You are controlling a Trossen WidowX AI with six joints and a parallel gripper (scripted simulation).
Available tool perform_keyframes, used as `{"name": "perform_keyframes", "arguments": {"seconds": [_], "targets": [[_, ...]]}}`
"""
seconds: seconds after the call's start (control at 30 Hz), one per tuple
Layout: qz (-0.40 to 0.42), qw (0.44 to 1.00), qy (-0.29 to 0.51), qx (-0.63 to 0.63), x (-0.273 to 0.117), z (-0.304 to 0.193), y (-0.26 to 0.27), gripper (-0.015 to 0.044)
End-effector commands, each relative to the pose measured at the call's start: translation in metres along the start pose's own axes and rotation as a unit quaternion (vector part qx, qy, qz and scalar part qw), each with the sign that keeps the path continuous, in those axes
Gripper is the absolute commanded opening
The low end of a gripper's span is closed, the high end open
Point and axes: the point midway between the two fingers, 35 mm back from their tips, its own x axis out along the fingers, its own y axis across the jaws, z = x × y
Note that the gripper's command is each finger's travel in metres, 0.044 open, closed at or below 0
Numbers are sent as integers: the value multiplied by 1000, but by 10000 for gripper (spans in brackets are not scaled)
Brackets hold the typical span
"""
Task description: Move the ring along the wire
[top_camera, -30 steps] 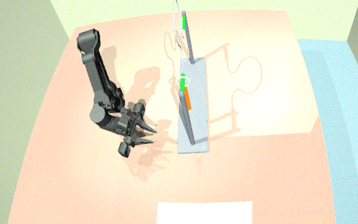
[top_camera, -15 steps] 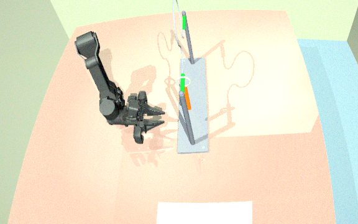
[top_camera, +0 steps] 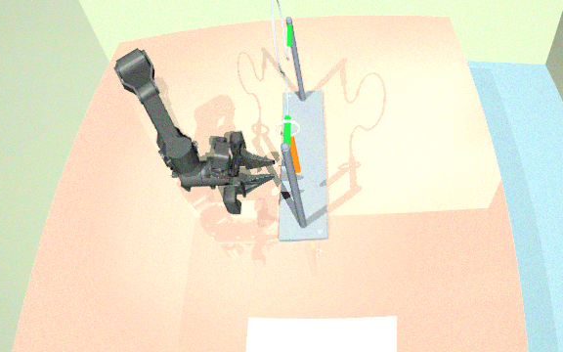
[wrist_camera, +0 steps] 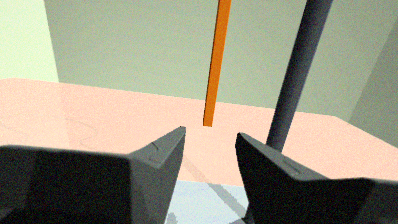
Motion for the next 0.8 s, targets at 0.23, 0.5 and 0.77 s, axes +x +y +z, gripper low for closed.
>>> {"name": "perform_keyframes", "arguments": {"seconds": [0.23, 0.5, 0.77], "targets": [[-3, 1000, -5, 1, 11, 4, -3, 160], [-3, 1000, -5, 1, 23, 5, -4, 160], [-3, 1000, -6, 1, 35, 6, -5, 160]]}}
